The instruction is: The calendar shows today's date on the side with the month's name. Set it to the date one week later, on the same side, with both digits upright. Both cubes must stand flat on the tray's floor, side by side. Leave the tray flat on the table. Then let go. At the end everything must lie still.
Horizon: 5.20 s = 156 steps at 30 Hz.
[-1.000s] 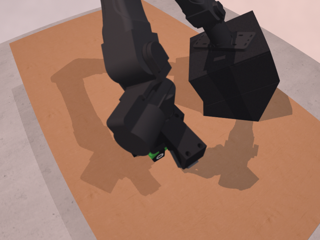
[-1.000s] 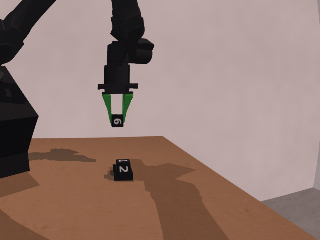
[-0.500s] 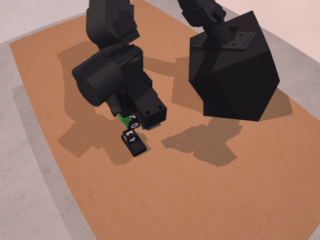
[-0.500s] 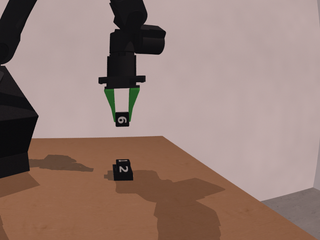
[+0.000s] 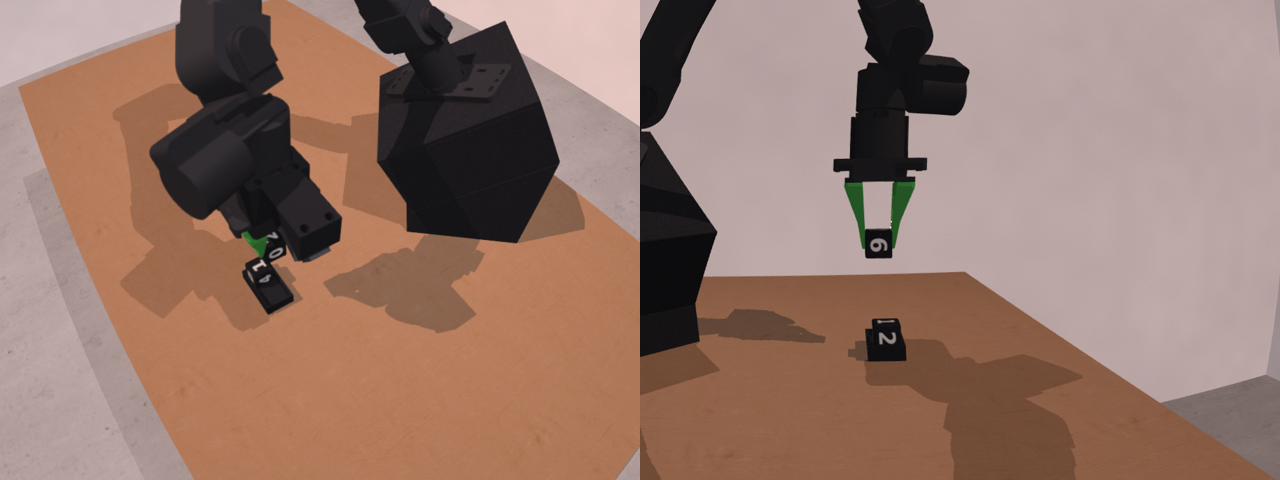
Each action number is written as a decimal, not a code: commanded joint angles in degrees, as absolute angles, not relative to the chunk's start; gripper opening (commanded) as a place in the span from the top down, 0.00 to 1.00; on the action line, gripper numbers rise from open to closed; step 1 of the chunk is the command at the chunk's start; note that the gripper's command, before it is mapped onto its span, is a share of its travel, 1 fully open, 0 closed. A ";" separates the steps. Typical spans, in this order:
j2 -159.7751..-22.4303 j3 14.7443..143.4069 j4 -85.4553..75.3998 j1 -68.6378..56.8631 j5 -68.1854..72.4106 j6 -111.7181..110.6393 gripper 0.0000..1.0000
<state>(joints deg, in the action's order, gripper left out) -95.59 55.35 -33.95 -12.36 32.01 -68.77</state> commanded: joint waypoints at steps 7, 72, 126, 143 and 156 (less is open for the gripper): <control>-96.21 55.73 -28.87 -11.50 30.67 -71.32 0.74; -104.54 51.69 -17.25 -6.46 29.14 -76.59 0.74; -108.39 52.01 -12.16 -4.27 28.39 -78.83 0.74; -108.38 52.01 -12.16 -4.25 28.39 -78.86 0.74; -108.00 52.03 -12.22 -4.23 28.36 -79.27 0.74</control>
